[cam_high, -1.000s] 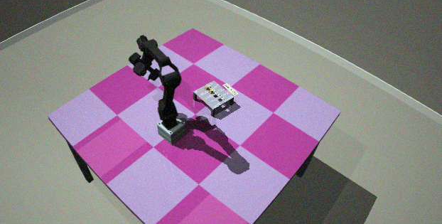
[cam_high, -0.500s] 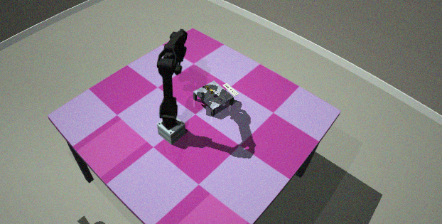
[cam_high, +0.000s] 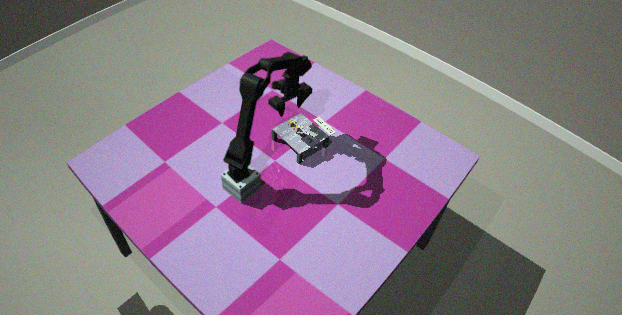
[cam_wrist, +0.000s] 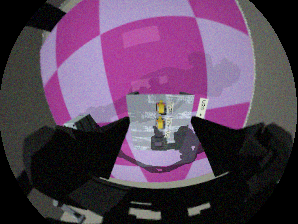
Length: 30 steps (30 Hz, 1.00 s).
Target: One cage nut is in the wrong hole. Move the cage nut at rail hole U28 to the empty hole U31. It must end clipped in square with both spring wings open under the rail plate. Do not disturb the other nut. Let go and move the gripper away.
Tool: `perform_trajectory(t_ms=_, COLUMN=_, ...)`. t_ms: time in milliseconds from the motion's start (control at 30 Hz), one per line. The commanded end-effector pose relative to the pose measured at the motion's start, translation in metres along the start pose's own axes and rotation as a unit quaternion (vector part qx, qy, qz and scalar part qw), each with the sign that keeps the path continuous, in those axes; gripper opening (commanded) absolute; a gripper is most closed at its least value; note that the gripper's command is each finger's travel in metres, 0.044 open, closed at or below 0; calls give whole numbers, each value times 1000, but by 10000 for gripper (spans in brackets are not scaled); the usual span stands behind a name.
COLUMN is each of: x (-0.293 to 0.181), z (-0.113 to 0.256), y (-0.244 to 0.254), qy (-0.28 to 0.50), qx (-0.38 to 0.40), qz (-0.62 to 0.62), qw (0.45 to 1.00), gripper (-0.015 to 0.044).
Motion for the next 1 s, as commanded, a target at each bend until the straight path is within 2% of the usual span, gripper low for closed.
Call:
perform_trajectory(t_ms=0, x=-4, z=1, y=-5, qy=3, qx=-3, qz=-17, qw=1000, gripper=440)
perform_trajectory(t_ms=67, x=-3, z=-1, y=-5, qy=3, qx=-3, qz=-17, qw=1000, gripper=440)
perform_trajectory(t_ms=200, x=-4, z=-38, y=-5, qy=3, qx=-3, qz=-17, qw=1000, gripper=440)
perform_trajectory(t_ms=367, x=-4, z=-40, y=-5, qy=3, qx=-3, qz=-17, qw=1000, gripper=440)
perform_trajectory(t_ms=767, x=-4, z=-40, y=-5, qy=3, qx=-3, qz=-17, qw=1000, gripper=125)
perform_trajectory(t_ms=967, x=-4, z=-40, y=-5, qy=3, qx=-3, qz=-17, qw=1000, gripper=120)
Point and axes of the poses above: the point midway between the two fingers, 35 mm back from their tips, its own z axis back along the fingers, its own y axis across the jaws, x = y × z, the point moved 8 cm from there along z, back along the fingers, and after that the axes turned 4 degrees about -z, right-handed, at the moved point
